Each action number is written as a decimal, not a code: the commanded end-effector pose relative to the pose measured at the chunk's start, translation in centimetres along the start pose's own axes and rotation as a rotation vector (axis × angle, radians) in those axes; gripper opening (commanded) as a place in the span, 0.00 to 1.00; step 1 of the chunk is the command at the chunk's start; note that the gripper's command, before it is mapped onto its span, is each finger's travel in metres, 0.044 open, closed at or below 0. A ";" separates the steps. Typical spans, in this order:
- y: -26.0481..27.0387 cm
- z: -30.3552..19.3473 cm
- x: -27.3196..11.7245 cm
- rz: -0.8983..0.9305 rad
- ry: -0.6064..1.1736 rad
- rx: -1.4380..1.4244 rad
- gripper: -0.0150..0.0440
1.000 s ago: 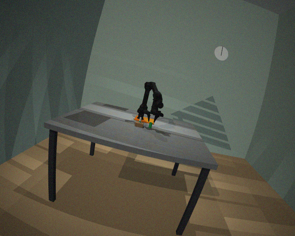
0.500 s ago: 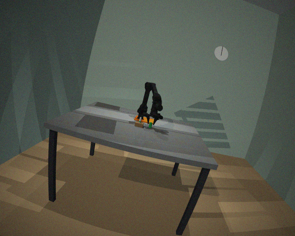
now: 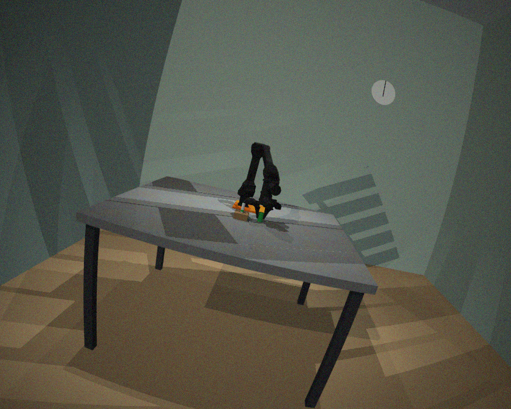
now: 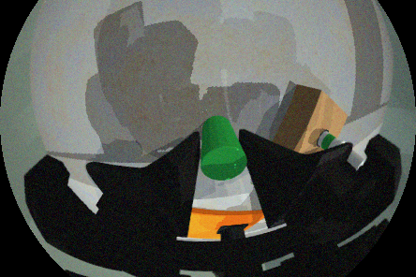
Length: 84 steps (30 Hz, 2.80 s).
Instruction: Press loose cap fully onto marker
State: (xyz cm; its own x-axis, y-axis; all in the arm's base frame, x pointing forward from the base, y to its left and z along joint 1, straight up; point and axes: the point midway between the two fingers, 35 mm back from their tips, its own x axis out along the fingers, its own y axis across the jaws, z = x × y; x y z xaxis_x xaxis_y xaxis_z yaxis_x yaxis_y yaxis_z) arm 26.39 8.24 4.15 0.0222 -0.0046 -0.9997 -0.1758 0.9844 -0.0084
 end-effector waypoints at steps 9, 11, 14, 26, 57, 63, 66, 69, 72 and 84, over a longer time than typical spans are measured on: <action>0.0 -0.1 0.0 0.005 0.003 -0.004 0.30; 0.0 -0.1 -0.4 0.005 0.003 -0.004 0.25; 0.0 0.0 -1.2 0.005 0.003 -0.004 0.25; 0.0 0.1 -4.2 0.005 0.003 -0.004 0.25; -6.1 0.5 -8.9 0.002 -0.001 0.011 0.25; -8.0 0.3 -9.9 0.000 0.000 0.005 0.25; -8.9 0.2 -10.4 -0.002 0.001 0.003 0.25; -9.8 0.0 -10.8 -0.003 0.002 0.000 0.25; -10.6 -0.2 -11.3 -0.004 0.003 -0.003 0.25; -10.8 -0.3 -10.8 -0.004 0.003 -0.004 0.25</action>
State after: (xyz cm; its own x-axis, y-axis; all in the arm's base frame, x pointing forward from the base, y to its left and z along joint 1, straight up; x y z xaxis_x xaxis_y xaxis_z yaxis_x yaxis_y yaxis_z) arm 27.78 -2.34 15.23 0.0206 -0.0094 -0.9997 -0.1756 0.9844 -0.0129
